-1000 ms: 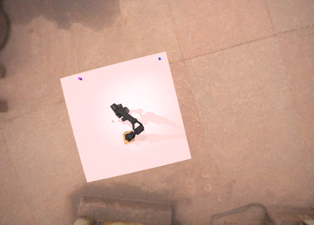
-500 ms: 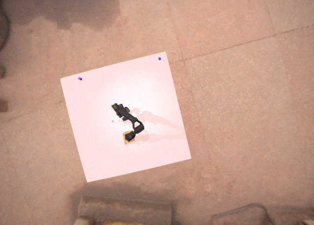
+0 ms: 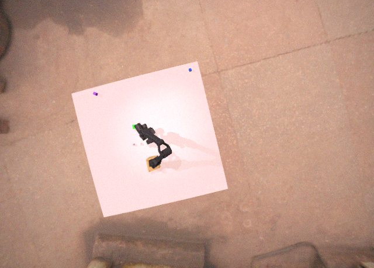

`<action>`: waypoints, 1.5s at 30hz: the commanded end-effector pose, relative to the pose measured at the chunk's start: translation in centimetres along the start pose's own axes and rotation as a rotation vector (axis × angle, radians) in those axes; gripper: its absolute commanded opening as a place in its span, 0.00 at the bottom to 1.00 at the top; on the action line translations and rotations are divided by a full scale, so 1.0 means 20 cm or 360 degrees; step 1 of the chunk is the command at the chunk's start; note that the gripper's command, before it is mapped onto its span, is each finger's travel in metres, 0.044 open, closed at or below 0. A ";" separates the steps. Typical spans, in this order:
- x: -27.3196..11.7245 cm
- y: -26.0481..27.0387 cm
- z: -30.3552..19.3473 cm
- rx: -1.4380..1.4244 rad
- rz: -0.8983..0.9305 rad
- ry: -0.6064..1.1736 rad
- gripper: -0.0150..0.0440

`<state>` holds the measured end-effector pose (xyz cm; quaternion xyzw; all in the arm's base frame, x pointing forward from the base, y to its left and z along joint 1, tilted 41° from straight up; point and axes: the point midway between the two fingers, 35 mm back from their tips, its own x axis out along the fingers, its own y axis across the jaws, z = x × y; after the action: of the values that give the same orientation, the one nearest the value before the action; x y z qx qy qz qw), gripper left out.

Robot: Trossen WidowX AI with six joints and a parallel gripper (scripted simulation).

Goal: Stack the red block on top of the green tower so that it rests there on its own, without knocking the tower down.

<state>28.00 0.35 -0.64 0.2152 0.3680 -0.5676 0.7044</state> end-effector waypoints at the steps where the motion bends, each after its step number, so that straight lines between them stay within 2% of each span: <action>1: 0.00 0.00 0.00 -0.0008 0.0003 -0.0006 1.00; 4: 0.00 0.00 0.00 -0.0008 0.0003 -0.0006 1.00; 14: 0.00 0.00 0.00 -0.0008 0.0003 -0.0006 0.56; 21: 0.00 0.00 0.00 -0.0008 0.0003 -0.0006 0.48; 26: -0.07 0.00 0.00 -0.0008 0.0003 -0.0004 0.25; 45: -0.56 0.00 -0.01 -0.0010 0.0002 0.0003 0.25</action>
<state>27.14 6.82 6.95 0.2099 0.3707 -0.5659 0.7059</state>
